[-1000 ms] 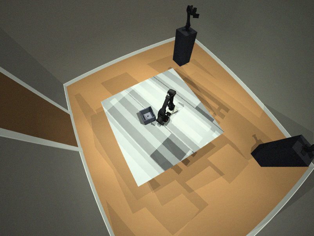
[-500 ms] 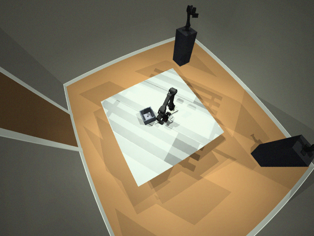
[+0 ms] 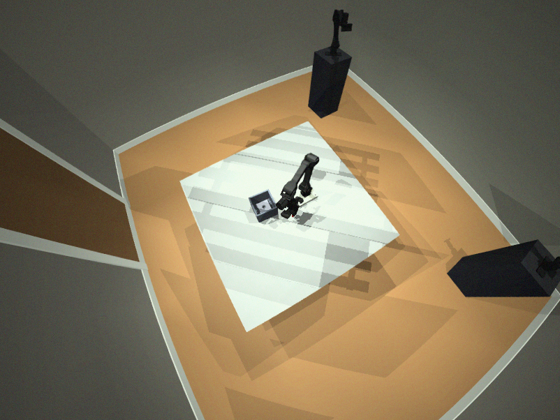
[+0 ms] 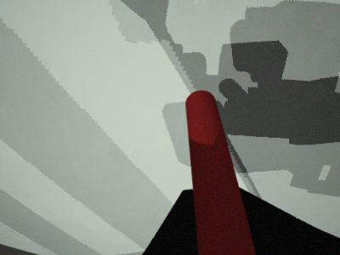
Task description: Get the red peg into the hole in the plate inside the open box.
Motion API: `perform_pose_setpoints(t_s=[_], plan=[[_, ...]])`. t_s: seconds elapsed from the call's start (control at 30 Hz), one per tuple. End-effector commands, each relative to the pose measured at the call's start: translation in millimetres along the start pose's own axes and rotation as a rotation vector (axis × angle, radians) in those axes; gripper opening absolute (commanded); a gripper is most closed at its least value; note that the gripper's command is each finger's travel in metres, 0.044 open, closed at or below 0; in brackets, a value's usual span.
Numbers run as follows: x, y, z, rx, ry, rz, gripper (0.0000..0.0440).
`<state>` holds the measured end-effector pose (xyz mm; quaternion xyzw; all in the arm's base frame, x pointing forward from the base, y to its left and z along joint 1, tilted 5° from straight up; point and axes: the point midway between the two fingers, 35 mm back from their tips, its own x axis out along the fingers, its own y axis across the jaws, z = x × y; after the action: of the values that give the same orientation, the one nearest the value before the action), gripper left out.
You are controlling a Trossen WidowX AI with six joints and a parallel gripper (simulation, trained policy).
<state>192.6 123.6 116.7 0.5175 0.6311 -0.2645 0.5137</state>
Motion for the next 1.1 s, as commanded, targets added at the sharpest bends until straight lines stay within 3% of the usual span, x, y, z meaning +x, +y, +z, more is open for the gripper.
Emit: perform_pose_setpoints(t_s=[0.0, 0.57, 1.07], plan=[[-16.3, 7.1, -1.5, -0.028, -0.006, 0.042, 0.0], [-102.3, 25.7, 28.4, -0.049, -0.188, 0.191, 0.0], [-129.6, 24.5, 79.4, 0.055, -0.302, 0.146, 0.0]])
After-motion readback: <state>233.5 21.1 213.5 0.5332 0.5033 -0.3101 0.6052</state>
